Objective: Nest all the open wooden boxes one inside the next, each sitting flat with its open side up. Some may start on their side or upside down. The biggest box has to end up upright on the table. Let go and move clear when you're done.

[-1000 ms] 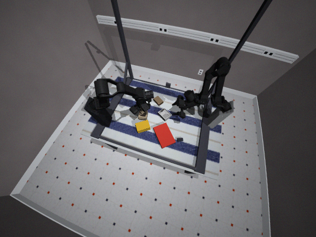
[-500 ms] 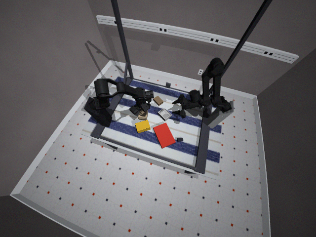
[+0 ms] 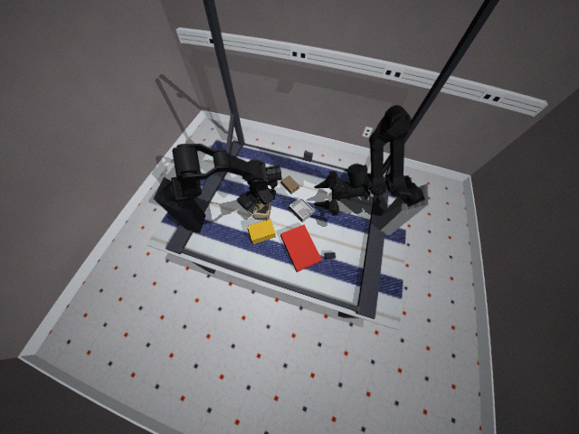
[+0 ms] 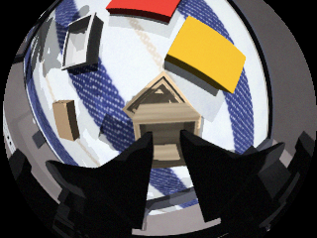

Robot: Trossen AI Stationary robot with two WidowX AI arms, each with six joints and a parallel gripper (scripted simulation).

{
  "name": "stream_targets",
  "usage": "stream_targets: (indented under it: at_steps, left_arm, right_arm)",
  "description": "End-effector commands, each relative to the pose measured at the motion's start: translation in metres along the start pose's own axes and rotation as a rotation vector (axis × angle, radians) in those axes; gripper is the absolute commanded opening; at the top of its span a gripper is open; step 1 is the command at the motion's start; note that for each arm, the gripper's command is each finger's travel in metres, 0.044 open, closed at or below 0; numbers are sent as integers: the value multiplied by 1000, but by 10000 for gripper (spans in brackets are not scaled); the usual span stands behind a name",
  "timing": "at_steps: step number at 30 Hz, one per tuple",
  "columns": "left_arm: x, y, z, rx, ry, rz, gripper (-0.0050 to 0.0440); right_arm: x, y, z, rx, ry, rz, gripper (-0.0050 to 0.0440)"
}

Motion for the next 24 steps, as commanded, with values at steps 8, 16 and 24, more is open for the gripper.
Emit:
stream_targets:
  at_steps: [8, 16, 24]
  left_arm:
    - [12, -42, -10, 9, 49, -87, 400]
    - [11, -40, -9, 9, 42, -79, 400]
    - [11, -40, -9, 9, 42, -79, 400]
  right_arm:
    - [-5, -5, 1, 9, -16, -14, 187]
    - [-6, -7, 2, -24, -21, -20, 187]
    - [-5, -5, 1, -294, -14, -17, 187]
Point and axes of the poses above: on each arm, the point midway between the two fingers, 35 mm back from their tips, its own x axis out along the fingers, its own z axis across the jaws, y = z × x, the point moved 10 cm from there along -x, back along the fingers, and after that the axes turned 14 degrees about -x, right-handed, at the moved point
